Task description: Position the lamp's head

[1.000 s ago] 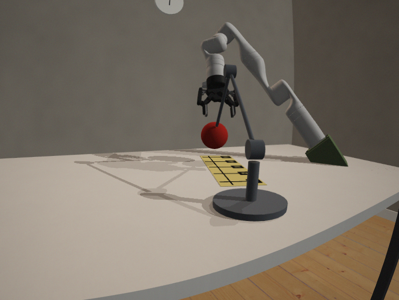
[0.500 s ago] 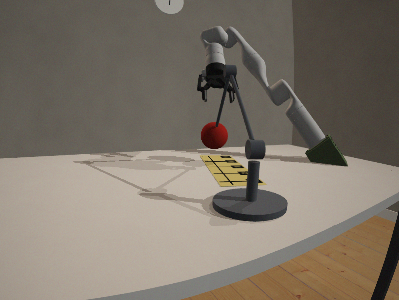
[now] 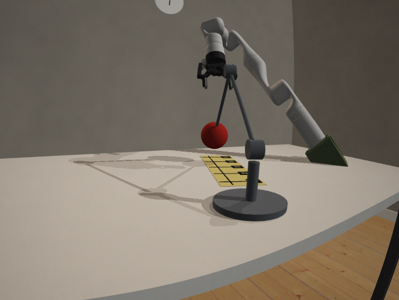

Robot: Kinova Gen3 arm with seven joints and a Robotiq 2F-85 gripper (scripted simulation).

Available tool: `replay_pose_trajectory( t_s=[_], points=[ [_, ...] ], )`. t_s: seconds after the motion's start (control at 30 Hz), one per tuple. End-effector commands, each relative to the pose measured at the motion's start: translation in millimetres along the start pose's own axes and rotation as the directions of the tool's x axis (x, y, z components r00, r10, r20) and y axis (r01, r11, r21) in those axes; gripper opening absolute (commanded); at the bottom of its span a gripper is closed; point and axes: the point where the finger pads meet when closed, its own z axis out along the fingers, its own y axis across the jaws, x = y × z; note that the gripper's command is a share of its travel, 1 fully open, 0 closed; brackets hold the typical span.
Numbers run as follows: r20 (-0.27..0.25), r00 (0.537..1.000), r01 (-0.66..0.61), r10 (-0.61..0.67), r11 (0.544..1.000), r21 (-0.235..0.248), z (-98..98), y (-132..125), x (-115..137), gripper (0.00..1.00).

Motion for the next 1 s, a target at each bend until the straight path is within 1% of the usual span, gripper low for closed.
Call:
replay_pose_trajectory(
  t_s=[0.0, 0.53, 0.97],
  points=[
    [0.014, 1.0, -0.003, 0.003, 1.0, 0.011, -9.9, -3.2, -2.3, 1.0],
    [0.006, 1.0, 0.0, 0.0, 1.0, 0.004, -5.8, -1.2, -1.5, 1.0],
    [0.006, 1.0, 0.0, 0.0, 1.0, 0.005, -6.0, -1.3, -1.5, 1.0]
  ],
)
